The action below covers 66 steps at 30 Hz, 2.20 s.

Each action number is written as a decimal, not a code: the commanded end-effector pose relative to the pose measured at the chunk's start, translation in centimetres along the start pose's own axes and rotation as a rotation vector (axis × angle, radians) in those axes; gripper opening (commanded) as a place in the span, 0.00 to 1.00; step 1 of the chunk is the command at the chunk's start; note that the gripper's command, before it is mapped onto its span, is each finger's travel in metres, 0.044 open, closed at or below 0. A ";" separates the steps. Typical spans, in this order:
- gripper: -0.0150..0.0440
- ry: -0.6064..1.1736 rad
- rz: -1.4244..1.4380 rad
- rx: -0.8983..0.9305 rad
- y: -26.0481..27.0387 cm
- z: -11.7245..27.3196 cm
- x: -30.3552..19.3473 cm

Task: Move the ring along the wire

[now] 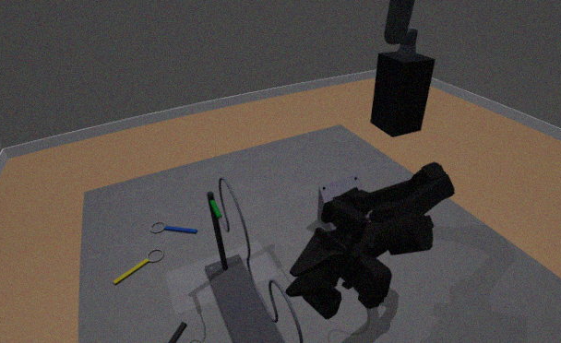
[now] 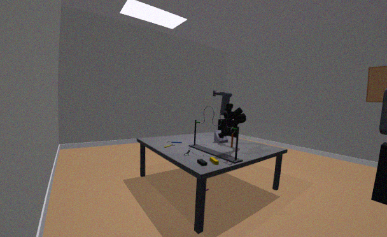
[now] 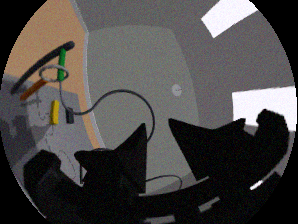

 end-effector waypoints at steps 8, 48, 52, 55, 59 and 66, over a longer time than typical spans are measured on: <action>0.53 0.058 -0.260 0.118 7.5 -0.7 0.1; 0.53 0.358 -1.437 -0.028 29.9 10.1 9.6; 0.53 0.373 -1.544 -0.062 31.3 12.3 10.7; 0.53 0.373 -1.544 -0.062 31.3 12.3 10.7; 0.53 0.373 -1.544 -0.062 31.3 12.3 10.7; 0.53 0.364 -1.536 -0.065 29.2 9.2 10.4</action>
Point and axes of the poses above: the point midway between the two fingers, 35 mm back from their tips, its own z axis back along the fingers, its own y axis across the jaws, x = y × z, the point moved 1 cm from there along z, back along the fingers, and after that the axes turned 8 degrees about -z, right-handed, at the moved point
